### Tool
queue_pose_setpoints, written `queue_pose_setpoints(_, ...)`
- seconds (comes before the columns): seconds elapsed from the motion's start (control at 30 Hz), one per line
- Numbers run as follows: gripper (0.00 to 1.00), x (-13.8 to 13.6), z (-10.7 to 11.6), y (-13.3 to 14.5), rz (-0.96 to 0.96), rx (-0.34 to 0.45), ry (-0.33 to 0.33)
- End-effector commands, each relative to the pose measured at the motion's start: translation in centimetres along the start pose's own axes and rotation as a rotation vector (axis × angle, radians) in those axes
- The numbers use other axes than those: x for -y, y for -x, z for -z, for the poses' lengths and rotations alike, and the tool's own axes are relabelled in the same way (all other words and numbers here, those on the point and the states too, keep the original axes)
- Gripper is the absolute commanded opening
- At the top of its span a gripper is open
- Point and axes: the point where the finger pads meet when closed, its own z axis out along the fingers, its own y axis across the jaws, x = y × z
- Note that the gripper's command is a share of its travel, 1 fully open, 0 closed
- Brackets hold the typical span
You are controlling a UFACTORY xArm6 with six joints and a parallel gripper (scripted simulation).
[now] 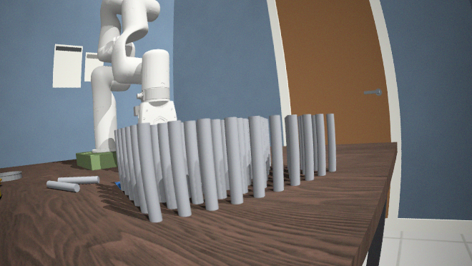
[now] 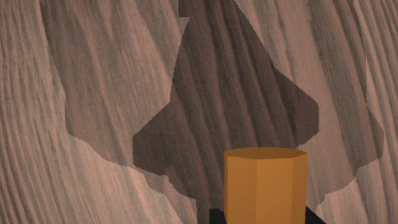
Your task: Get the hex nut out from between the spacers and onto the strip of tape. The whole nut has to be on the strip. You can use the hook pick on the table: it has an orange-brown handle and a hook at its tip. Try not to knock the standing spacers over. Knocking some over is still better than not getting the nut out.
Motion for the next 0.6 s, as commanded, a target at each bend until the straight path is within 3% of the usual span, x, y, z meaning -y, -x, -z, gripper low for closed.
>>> queue_pose_setpoints(0.0,0.00,-0.1,0.1,-0.6,0.000,0.004,0.001)
queue_pose_setpoints(0.57,0.00,-0.1,0.1,-4.2,0.000,0.004,0.001)
